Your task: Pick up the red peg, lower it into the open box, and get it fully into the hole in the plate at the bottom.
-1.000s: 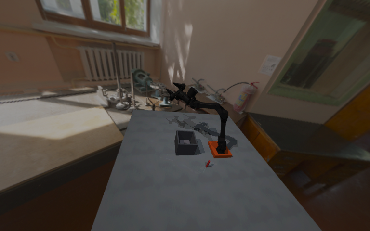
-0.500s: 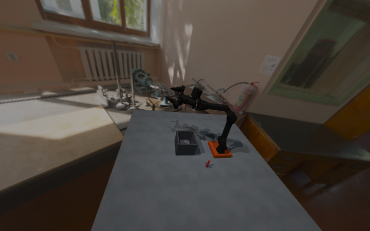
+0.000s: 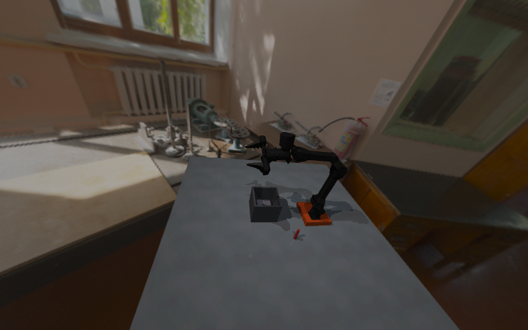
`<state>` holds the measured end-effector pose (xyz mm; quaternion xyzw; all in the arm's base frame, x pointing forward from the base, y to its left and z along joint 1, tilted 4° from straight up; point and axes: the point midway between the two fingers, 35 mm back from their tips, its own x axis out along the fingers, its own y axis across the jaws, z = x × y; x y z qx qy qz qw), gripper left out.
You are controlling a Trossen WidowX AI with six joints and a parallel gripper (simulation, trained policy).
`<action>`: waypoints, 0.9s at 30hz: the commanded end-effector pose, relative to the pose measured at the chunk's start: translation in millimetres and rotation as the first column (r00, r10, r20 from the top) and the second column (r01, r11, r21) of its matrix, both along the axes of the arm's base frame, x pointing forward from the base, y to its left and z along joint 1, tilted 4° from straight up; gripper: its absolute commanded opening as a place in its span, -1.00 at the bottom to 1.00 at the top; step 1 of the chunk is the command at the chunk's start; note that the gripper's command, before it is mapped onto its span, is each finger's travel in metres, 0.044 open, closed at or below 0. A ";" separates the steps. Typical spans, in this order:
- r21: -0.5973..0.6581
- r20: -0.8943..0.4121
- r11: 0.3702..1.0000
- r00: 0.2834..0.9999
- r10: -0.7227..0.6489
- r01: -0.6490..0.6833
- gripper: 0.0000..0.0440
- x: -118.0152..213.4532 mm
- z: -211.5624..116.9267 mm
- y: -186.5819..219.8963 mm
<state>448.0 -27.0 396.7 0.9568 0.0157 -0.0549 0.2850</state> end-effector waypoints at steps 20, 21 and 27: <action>-0.057 -0.467 0.874 0.787 0.404 -0.482 0.98 -97.2 -109.5 131.5; -0.057 -0.486 0.862 0.769 0.416 -0.503 0.97 -102.5 -114.4 135.6; -0.049 -0.601 0.785 0.646 0.471 -0.618 0.96 -135.2 -144.4 156.1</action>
